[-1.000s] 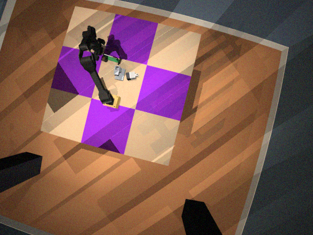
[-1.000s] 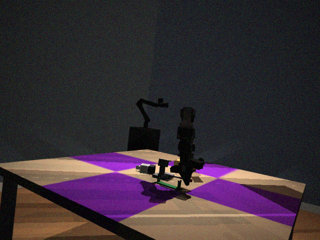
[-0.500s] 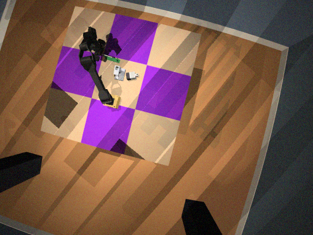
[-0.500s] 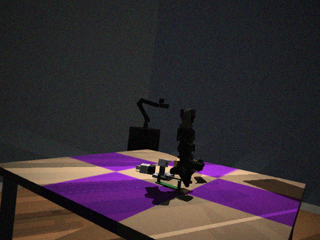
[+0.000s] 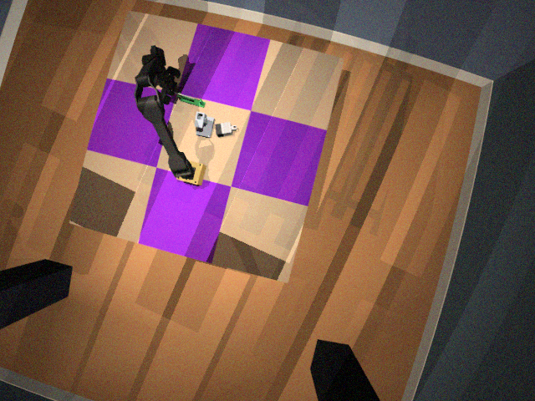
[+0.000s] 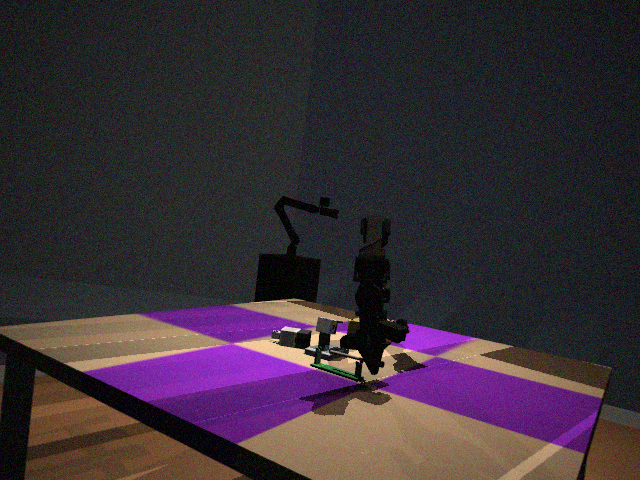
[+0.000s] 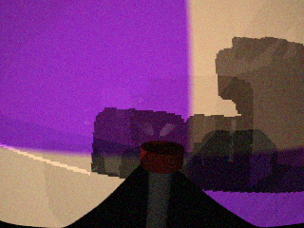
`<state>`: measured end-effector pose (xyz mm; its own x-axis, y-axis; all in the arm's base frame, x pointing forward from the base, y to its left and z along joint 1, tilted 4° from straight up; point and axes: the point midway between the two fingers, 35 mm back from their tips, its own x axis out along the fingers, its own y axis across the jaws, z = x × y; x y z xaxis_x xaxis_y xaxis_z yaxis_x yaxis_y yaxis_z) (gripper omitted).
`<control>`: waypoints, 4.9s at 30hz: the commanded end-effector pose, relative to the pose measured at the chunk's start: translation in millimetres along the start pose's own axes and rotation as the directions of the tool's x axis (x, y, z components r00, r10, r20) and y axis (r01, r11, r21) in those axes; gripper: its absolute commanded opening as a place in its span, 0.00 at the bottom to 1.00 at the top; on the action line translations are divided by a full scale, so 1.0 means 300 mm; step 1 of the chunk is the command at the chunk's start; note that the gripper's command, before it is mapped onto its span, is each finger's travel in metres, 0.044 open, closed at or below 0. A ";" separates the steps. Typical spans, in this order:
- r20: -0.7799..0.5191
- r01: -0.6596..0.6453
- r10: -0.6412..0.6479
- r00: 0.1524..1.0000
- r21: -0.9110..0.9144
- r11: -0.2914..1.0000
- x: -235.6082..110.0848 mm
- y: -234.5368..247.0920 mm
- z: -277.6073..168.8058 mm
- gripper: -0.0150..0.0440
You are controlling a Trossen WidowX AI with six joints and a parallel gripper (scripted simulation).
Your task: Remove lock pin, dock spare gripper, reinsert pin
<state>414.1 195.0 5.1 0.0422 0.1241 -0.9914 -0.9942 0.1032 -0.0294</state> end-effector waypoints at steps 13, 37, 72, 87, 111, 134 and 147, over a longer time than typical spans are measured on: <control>0.000 0.000 0.000 1.000 0.000 1.000 0.000 0.000 0.000 0.59; -0.032 -0.058 0.058 0.998 -0.001 0.998 -0.147 0.047 0.007 0.59; -0.018 0.043 -0.043 0.999 -0.014 0.999 -0.329 0.011 -0.162 0.56; -0.018 0.043 -0.043 0.999 -0.014 0.999 -0.171 0.008 -0.192 0.56; -0.018 0.043 -0.043 0.999 -0.014 0.999 -0.043 0.000 -0.219 0.56; -0.019 0.043 -0.043 0.999 -0.014 0.999 -0.009 0.000 -0.228 0.38; -0.018 0.043 -0.043 0.999 -0.013 0.999 -0.013 -0.001 -0.227 0.25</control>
<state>407.5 127.8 -0.1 0.0832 0.1049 -0.9910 -0.9925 0.0982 -0.0729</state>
